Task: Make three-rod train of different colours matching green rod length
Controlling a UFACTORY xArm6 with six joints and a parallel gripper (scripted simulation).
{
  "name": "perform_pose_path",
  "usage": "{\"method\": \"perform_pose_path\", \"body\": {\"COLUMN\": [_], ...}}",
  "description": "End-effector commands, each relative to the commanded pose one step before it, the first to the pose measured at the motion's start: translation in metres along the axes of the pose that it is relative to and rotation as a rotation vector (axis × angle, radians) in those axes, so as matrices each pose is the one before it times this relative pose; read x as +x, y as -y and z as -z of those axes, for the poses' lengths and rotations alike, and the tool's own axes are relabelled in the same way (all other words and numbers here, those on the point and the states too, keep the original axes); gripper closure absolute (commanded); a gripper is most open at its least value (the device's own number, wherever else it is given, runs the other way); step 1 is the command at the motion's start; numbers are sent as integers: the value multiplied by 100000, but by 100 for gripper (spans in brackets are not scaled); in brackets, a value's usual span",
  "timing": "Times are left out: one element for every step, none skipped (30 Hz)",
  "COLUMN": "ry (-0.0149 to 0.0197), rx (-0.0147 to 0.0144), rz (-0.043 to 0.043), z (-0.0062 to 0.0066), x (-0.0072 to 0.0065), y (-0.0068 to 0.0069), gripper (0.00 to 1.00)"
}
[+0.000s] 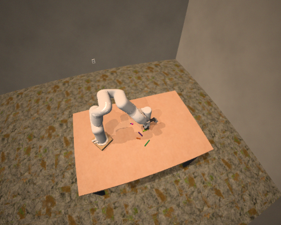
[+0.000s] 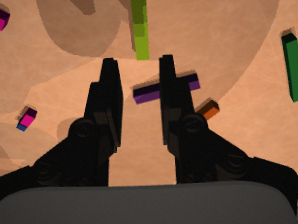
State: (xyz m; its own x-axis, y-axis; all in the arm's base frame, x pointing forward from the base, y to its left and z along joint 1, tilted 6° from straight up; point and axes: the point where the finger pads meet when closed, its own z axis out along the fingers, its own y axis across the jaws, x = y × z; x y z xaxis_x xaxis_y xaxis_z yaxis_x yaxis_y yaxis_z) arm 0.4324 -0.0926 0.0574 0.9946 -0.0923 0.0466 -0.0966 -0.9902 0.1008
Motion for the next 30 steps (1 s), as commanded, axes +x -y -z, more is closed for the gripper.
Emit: {"method": "perform_pose_path", "body": {"ry": [-413, 0, 0, 0, 0, 0, 0, 0, 0, 0, 0, 0, 0, 0, 0, 0, 0, 0, 0, 0, 0, 0, 0, 0, 0, 0, 0, 0, 0, 0], "rx": [-34, -1, 0, 1, 0, 0, -1, 0, 1, -1, 0, 1, -1, 0, 1, -1, 0, 0, 1, -1, 0, 0, 0, 0, 1, 0, -1, 0, 0, 0], "rz": [-18, 0, 0, 0, 0, 0, 0, 0, 0, 0, 0, 0, 0, 0, 0, 0, 0, 0, 0, 0, 0, 0, 0, 0, 0, 0, 0, 0, 0, 0], "z": [-596, -157, -160, -162, 0, 0, -162, -162, -162, -160, -158, -156, -152, -148, -144, -138, -133, -127, -121, -113, -106, 0, 0, -99, -92, -83, -75, -67, -59, -51], "x": [181, 5, 4, 4, 0, 0, 5, 4, 4, 5, 4, 4, 5, 4, 3, 4, 4, 3, 3, 4, 3, 0, 0, 3, 2, 2, 2, 2, 2, 1], "y": [-29, -3, -2, -2, 0, 0, -3, -2, -2, -3, -2, -2, -3, -2, -2, -2, -2, -2, -2, -2, -2, 0, 0, -1, -1, -1, -1, -1, -1, -1], "gripper": [76, 76, 76, 76, 76, 76, 76, 76, 76, 76, 76, 76, 76, 76, 76, 76, 76, 76, 76, 76, 76, 76, 76, 76, 76, 76, 76, 76, 76, 76]}}
